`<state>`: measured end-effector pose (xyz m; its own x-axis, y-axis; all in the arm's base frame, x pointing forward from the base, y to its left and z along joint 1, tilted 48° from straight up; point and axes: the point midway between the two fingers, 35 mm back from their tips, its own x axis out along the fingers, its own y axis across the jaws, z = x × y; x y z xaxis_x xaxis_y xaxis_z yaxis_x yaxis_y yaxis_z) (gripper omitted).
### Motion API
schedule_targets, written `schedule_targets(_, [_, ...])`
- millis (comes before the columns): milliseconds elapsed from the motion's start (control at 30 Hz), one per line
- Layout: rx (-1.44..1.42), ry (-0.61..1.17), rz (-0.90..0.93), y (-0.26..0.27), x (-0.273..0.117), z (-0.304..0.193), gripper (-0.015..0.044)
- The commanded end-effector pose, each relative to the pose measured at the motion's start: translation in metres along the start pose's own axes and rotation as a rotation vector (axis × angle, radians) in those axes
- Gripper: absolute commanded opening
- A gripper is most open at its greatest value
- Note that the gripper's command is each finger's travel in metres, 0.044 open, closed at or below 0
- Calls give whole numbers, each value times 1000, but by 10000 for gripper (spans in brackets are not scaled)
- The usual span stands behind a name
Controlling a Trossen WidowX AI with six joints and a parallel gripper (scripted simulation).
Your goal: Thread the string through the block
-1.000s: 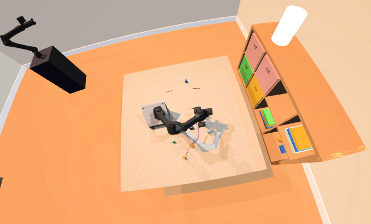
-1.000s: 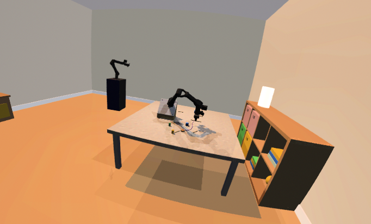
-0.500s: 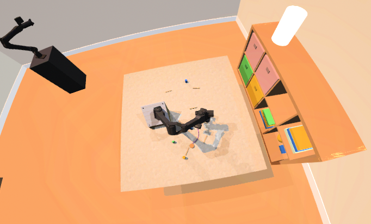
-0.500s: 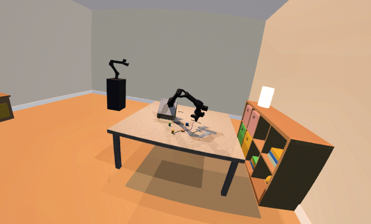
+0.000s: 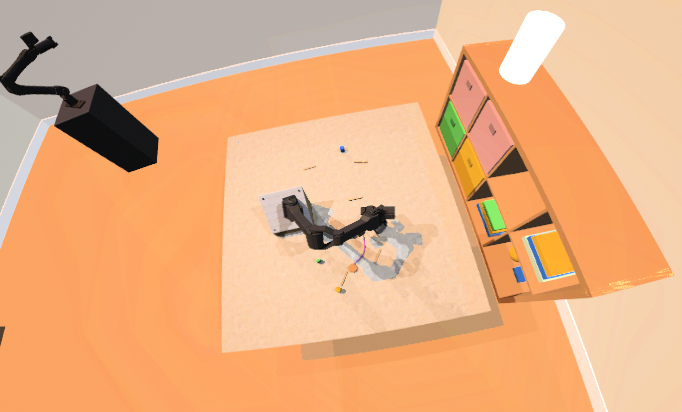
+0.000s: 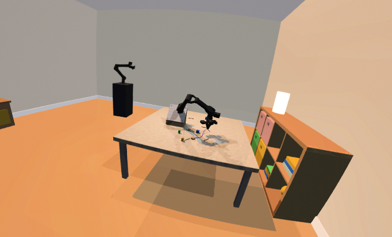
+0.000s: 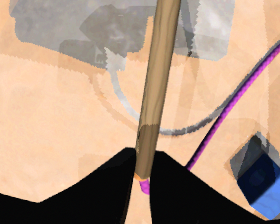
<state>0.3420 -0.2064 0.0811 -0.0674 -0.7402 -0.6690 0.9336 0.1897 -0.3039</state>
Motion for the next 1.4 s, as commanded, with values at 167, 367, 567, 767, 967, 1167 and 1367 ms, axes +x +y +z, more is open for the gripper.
schedule_targets(167, [370, -1, 8, 0, -2, 14, 0])
schedule_targets(367, [595, -1, 9, -2, -2, 21, 0])
schedule_targets(567, [821, -1, 10, -3, -2, 27, 0])
schedule_targets(767, [1046, -1, 11, -5, -2, 34, 0])
schedule_targets(967, [1272, -1, 12, -7, -2, 41, 0])
schedule_targets(1167, [1497, -1, 14, -9, -2, 47, 0])
schedule_targets(1367, [1722, -1, 16, -11, -3, 54, 0])
